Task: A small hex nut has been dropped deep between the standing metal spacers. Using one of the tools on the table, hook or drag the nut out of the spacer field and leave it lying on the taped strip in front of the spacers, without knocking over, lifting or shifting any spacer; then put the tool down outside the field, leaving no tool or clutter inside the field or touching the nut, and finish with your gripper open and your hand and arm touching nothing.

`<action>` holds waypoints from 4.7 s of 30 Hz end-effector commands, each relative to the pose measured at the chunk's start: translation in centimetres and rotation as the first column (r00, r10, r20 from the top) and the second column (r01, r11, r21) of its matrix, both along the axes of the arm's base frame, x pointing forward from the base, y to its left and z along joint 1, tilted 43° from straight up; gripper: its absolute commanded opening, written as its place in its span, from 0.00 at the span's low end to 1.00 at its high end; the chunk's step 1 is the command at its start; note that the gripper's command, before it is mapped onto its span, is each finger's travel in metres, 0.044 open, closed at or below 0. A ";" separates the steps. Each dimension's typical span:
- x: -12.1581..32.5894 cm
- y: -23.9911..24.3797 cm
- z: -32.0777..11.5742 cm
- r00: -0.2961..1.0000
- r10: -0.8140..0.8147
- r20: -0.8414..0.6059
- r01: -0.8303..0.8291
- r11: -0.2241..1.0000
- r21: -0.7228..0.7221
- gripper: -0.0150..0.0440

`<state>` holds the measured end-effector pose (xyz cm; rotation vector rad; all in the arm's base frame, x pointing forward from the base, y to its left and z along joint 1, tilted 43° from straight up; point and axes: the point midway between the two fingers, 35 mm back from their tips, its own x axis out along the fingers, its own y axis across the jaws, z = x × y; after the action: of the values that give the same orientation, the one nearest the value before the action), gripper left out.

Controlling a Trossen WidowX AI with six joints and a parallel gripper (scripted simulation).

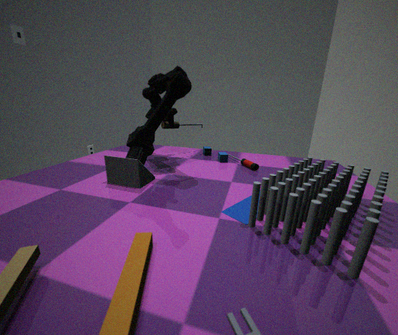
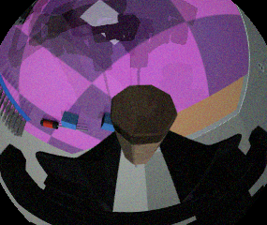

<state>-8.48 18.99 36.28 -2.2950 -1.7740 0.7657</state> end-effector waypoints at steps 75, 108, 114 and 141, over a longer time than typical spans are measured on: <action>-1.8 3.5 -4.0 1.000 -0.012 -0.012 0.011 0.999 -0.033 0.25; -2.2 5.1 -5.5 1.000 -0.010 -0.015 0.009 0.999 -0.032 0.25; -2.2 5.4 -5.8 1.000 -0.009 -0.015 0.009 0.999 -0.031 0.25; -2.2 6.7 -7.0 1.000 -0.005 -0.014 0.005 1.000 -0.022 0.25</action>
<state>-10.69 25.52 29.38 -2.2994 -1.7610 0.8082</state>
